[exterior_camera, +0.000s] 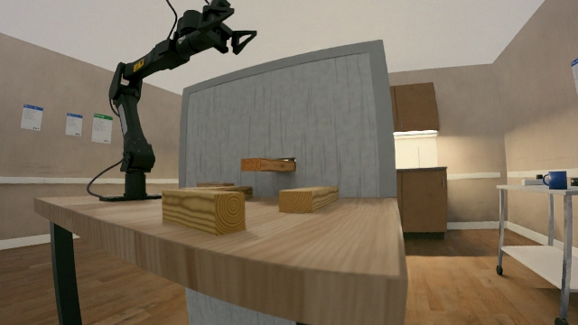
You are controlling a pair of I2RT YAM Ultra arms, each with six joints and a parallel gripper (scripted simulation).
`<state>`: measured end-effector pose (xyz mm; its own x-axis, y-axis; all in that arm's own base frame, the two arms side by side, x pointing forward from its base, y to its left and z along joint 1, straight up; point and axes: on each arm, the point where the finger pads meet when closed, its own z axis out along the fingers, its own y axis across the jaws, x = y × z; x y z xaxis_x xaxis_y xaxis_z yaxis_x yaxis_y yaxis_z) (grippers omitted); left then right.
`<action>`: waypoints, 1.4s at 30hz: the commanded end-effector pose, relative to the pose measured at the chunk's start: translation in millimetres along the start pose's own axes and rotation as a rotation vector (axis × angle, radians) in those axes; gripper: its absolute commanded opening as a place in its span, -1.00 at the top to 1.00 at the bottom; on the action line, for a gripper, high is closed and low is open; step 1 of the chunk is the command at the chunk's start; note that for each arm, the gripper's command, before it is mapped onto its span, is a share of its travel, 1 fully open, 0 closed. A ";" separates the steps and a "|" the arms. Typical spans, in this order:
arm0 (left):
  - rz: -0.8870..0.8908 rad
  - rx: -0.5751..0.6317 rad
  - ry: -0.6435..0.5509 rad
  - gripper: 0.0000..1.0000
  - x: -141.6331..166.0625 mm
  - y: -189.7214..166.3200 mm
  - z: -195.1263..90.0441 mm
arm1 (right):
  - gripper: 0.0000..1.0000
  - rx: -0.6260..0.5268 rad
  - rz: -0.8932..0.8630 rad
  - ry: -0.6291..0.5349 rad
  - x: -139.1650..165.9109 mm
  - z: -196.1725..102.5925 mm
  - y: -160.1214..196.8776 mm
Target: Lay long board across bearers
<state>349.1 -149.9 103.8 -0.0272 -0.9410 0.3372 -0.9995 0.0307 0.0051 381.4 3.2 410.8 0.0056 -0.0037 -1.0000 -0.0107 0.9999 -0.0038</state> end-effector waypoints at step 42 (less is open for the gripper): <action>0.042 0.090 0.095 1.00 49.7 -14.7 -27.3 | -1.00 0.013 0.005 -0.056 -27.0 -9.1 -2.8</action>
<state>352.0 -169.4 109.6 -0.0257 -0.9382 0.3452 -0.9996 0.0274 0.0000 381.4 3.2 410.8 0.0056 -0.0037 -1.0000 -0.0107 0.9999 -0.0038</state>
